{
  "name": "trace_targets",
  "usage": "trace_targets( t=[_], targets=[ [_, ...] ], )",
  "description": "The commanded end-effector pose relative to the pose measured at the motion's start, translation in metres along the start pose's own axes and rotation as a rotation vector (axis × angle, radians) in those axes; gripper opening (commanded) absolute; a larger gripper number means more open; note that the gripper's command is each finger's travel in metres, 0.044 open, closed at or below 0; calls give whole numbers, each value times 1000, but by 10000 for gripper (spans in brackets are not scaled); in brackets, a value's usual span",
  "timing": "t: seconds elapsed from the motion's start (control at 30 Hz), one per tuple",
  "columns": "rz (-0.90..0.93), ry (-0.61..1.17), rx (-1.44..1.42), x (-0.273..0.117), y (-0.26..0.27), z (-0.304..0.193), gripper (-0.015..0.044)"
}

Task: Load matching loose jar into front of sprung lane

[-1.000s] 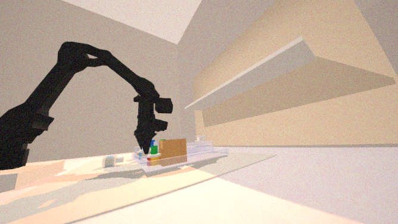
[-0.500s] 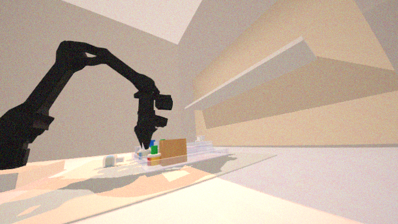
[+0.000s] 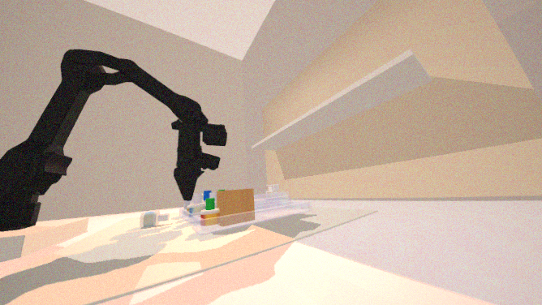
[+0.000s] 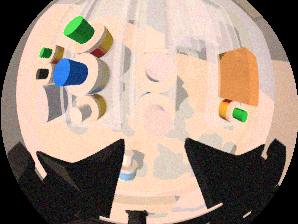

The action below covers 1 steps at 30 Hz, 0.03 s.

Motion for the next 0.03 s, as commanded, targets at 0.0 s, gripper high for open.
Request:
trace_targets(
  t=[0.0],
  targets=[
    [3,7,-5,2,4,-16,295]
  ],
)
Point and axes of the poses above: the point midway between the two fingers, 35 mm back from their tips, its own x axis out along the fingers, its own y axis across the jaws, z = x × y, the point moved 7 cm from there along -x, back along the fingers, and after that the axes turned 13 degrees about -x, right-handed, at the moved point
